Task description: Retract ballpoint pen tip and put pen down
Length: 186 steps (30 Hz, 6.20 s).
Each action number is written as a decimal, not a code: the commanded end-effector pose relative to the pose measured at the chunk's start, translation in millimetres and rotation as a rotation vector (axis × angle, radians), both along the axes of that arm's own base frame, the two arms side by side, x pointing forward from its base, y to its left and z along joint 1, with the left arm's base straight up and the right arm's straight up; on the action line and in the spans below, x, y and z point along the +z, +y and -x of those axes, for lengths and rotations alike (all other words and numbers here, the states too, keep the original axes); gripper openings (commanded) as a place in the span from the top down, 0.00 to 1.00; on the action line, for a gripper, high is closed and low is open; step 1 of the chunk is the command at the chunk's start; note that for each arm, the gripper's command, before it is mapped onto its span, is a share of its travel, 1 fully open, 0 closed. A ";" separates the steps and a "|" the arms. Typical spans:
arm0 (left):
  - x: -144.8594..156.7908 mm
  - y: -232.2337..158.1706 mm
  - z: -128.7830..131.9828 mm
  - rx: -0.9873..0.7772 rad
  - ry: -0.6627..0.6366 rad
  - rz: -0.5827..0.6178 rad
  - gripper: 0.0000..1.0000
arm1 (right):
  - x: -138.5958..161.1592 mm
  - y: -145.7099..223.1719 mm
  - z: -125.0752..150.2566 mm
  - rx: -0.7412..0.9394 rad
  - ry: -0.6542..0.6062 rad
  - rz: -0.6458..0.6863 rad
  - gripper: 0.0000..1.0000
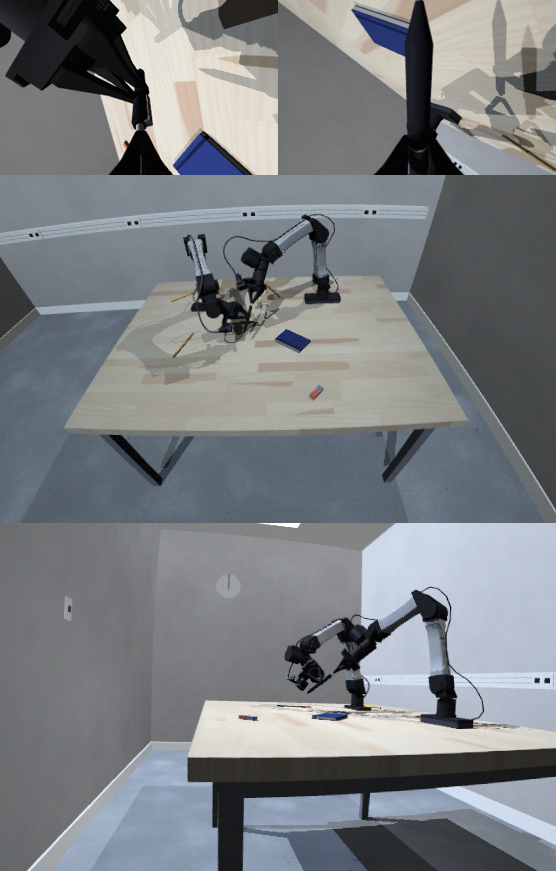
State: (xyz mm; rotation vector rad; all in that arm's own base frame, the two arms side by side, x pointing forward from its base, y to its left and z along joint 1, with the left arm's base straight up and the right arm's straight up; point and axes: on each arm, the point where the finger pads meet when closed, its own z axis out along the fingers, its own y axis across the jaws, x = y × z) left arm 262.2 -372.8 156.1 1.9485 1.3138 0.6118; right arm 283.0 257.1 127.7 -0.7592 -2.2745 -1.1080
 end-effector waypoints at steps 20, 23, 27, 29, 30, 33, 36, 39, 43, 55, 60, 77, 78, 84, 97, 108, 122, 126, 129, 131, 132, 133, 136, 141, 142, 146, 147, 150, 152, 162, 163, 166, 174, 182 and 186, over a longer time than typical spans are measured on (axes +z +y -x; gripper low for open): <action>-13.6 -2.8 -10.1 -0.001 0.004 -0.007 0.99 | -5.1 -0.6 0.1 -0.008 0.023 -0.010 0.86; -14.4 -2.5 -10.7 0.000 0.006 -0.009 0.99 | -2.7 0.8 3.9 -0.001 0.026 -0.008 0.86; -14.8 -3.4 -12.2 0.000 0.004 -0.006 0.99 | -2.3 0.6 4.3 -0.001 0.027 -0.008 0.86; -14.5 -3.9 -12.8 0.000 0.003 -0.004 0.99 | -2.3 0.6 4.3 -0.001 0.027 -0.008 0.86; -14.6 -4.0 -13.1 0.000 0.003 -0.004 0.99 | -2.3 0.6 4.3 -0.001 0.027 -0.008 0.86; -15.3 -4.5 -14.3 0.001 0.003 -0.004 0.99 | -2.3 0.6 4.3 -0.001 0.027 -0.008 0.86; -15.7 -5.0 -15.6 0.001 0.003 -0.003 0.99 | -2.3 0.6 4.3 -0.001 0.027 -0.008 0.86; -15.2 -6.0 -16.7 0.001 0.001 0.000 0.99 | -2.3 0.6 4.3 0.000 0.026 -0.008 0.86; -16.8 0.3 -8.6 0.008 0.007 -0.029 0.99 | -2.3 0.5 4.6 0.000 0.028 -0.008 0.86; 8.0 10.1 8.9 0.003 -0.005 -0.003 0.99 | -2.3 0.6 4.3 0.000 0.026 -0.008 0.86; 14.0 9.9 12.1 0.003 -0.007 0.004 0.99 | -2.3 0.6 4.3 0.000 0.026 -0.008 0.86; 28.7 11.6 14.4 0.017 -0.013 0.018 0.99 | -2.6 0.2 3.9 -0.002 0.026 -0.007 0.86; 30.3 9.3 17.7 0.008 -0.014 0.021 0.99 | -2.8 0.0 3.6 -0.002 0.025 -0.006 0.86; 34.4 16.0 7.1 0.050 0.003 0.105 0.99 | -18.6 -15.8 -8.5 -0.013 -0.032 0.085 0.86; 60.5 58.0 -45.3 0.266 0.059 0.393 0.99 | -53.3 -81.4 -42.9 -0.012 -0.224 0.403 0.86; 94.1 108.0 -86.5 0.440 0.060 0.653 0.99 | -77.0 -151.4 -54.7 0.034 -0.295 0.681 0.86; 139.7 183.1 -122.3 0.621 0.016 0.975 0.99 | -88.2 -238.4 -46.7 0.148 -0.312 0.999 0.86; 146.9 195.3 -125.8 0.644 0.006 1.024 0.99 | -91.0 -238.3 -44.8 0.152 -0.298 0.995 0.86; 154.5 212.8 -130.1 0.678 -0.008 1.083 0.99 | -100.9 -224.0 -42.7 0.113 -0.270 0.933 0.86; 163.6 226.9 -132.4 0.700 -0.026 1.137 0.99 | -93.9 -226.3 -47.6 0.091 -0.288 0.932 0.86; 167.2 233.1 -133.2 0.709 -0.033 1.160 0.99 | -93.2 -225.6 -47.6 0.092 -0.291 0.931 0.86; 172.2 239.2 -133.8 0.715 -0.041 1.189 0.99 | -93.3 -225.7 -47.6 0.092 -0.290 0.932 0.86; 183.4 257.8 -135.0 0.738 -0.063 1.262 0.99 | -106.2 -227.2 -42.7 0.103 -0.265 0.934 0.86; 201.4 288.5 -134.0 0.768 -0.103 1.378 0.99 | -97.2 -227.4 -50.6 0.089 -0.305 0.937 0.86; 201.4 288.5 -134.0 0.768 -0.103 1.378 0.99 | -97.2 -227.4 -50.6 0.089 -0.305 0.937 0.86; 209.3 306.2 -132.6 0.788 -0.126 1.435 0.99 | -114.7 -232.6 -44.8 0.119 -0.281 0.958 0.86; 214.7 313.8 -131.0 0.793 -0.142 1.462 0.99 | -115.3 -233.0 -45.0 0.117 -0.282 0.959 0.86; 227.1 331.6 -126.5 0.796 -0.172 1.532 0.99 | -115.9 -232.2 -46.5 0.116 -0.295 0.959 0.86; 234.5 343.4 -122.9 0.800 -0.194 1.576 0.99 | -121.8 -233.6 -45.4 0.119 -0.284 0.960 0.86; 220.8 371.1 -122.8 0.882 -0.194 1.600 0.99 | -128.3 -232.4 -41.0 0.132 -0.273 0.961 0.86; 222.1 369.3 -122.3 0.875 -0.202 1.583 0.99 | -127.1 -232.3 -43.0 0.130 -0.279 0.961 0.86; 243.7 373.0 -114.1 0.844 -0.267 1.603 0.99 | -116.8 -231.6 -50.6 0.109 -0.316 0.961 0.86; 239.8 372.8 -117.3 0.852 -0.259 1.598 0.99 | -117.9 -229.9 -56.4 0.101 -0.318 0.954 0.73; 239.8 372.8 -117.3 0.852 -0.258 1.600 0.99 | -117.8 -230.0 -55.3 0.103 -0.313 0.954 0.73; 239.8 372.8 -117.3 0.852 -0.258 1.600 0.99 | -117.8 -230.0 -55.3 0.103 -0.313 0.954 0.73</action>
